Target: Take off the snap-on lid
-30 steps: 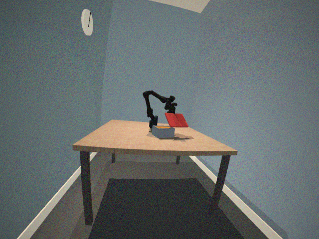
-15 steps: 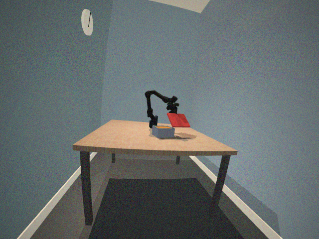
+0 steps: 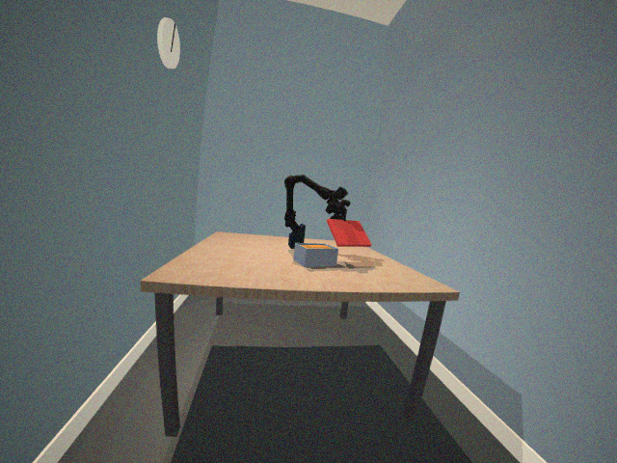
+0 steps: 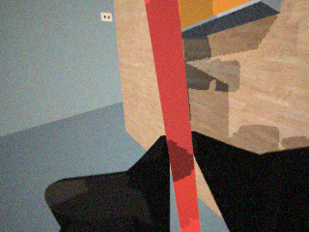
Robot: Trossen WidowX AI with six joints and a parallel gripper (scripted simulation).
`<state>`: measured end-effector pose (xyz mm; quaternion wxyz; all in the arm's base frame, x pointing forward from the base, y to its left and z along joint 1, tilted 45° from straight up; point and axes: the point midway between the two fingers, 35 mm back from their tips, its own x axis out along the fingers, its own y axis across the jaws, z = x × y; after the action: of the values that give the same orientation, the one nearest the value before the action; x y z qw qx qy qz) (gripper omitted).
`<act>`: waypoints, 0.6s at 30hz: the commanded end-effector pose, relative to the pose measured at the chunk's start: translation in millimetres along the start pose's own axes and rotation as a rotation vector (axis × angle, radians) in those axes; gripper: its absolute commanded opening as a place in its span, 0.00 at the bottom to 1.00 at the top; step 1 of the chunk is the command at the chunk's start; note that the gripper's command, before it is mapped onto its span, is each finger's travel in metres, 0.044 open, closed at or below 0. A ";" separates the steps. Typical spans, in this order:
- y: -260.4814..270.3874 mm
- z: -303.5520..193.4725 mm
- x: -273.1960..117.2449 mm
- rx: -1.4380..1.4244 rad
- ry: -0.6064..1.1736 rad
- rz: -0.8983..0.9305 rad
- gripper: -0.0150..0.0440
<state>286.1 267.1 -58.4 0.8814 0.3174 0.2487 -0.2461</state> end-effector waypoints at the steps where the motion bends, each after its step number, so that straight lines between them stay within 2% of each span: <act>1: 4.3 -9.3 -3.4 0.013 -0.001 0.012 0.25; 18: 1.7 -43.1 -7.8 0.015 0.001 0.013 0.25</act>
<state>271.1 290.8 -81.0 0.8808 0.3185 0.2495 -0.2460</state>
